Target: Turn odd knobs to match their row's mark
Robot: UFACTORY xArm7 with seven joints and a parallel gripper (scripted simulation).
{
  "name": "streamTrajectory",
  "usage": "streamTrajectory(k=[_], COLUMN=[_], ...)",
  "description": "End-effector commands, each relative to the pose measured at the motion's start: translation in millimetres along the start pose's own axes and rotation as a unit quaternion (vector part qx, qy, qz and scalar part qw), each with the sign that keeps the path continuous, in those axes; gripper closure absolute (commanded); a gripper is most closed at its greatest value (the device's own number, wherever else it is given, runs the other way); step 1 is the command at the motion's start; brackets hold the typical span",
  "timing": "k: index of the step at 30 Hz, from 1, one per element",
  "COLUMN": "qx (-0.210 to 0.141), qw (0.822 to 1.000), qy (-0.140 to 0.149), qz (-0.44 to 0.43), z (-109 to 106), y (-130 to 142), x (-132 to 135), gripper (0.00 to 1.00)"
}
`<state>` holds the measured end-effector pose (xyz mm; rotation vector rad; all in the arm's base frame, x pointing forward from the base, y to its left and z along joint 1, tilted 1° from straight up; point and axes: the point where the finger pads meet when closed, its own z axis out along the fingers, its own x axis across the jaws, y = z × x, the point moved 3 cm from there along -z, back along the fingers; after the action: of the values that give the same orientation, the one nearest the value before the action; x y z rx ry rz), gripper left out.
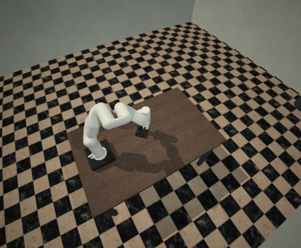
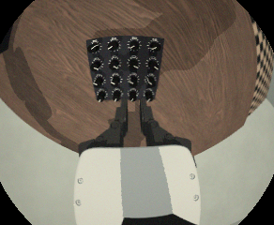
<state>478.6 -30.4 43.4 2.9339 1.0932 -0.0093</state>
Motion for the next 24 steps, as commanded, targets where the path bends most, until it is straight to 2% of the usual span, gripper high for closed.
streamTrajectory(k=[1,19,21,23,24], qx=[-0.001,-0.001,0.002,0.002,0.003], qw=[1.0,1.0,1.0,1.0,1.0], qy=[0.001,0.002,0.007,0.007,0.009], qz=[0.0,0.0,-0.002,-0.002,-0.004], z=[-9.0,-13.3,-21.0,-21.0,-26.2], y=[0.9,-0.2,-17.9,-17.9,-34.1], x=[0.8,0.5,-5.4,-5.4,-12.8], gripper=[0.81,0.81,0.81,0.81,0.81])
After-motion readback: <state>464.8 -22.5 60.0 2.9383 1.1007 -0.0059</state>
